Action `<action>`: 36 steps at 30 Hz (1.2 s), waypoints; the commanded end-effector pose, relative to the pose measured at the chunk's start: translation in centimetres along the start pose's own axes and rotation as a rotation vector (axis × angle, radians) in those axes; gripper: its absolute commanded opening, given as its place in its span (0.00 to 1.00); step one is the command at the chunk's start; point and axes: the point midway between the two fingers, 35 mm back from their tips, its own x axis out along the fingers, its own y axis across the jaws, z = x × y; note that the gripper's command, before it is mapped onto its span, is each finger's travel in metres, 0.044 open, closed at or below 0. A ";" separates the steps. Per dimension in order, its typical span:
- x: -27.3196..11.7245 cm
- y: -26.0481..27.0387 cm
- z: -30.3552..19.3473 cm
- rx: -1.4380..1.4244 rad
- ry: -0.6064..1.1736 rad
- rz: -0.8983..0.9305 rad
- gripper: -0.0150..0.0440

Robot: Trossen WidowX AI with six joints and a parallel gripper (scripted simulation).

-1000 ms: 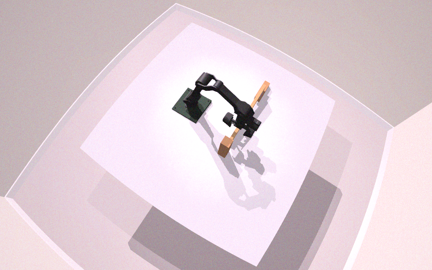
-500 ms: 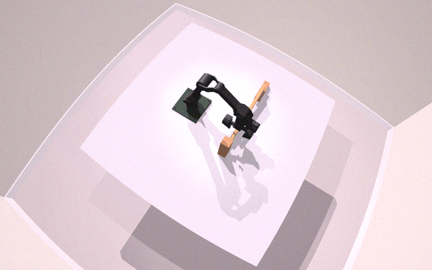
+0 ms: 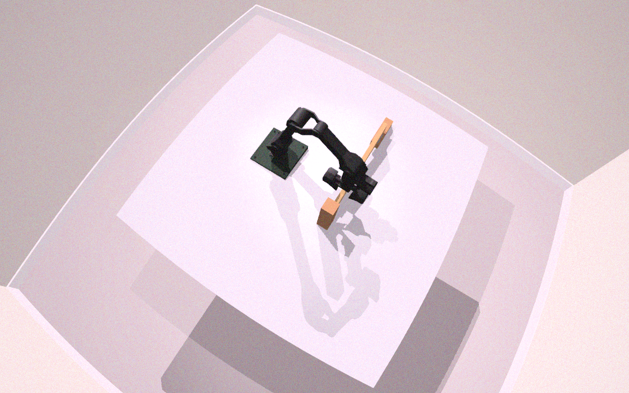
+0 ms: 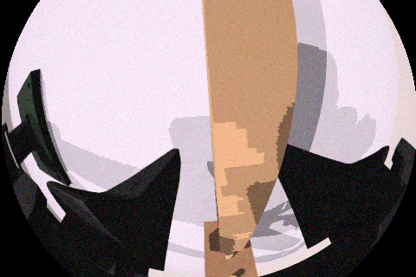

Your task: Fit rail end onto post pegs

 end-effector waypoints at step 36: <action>-0.5 0.0 0.0 -0.003 -0.003 -0.002 0.25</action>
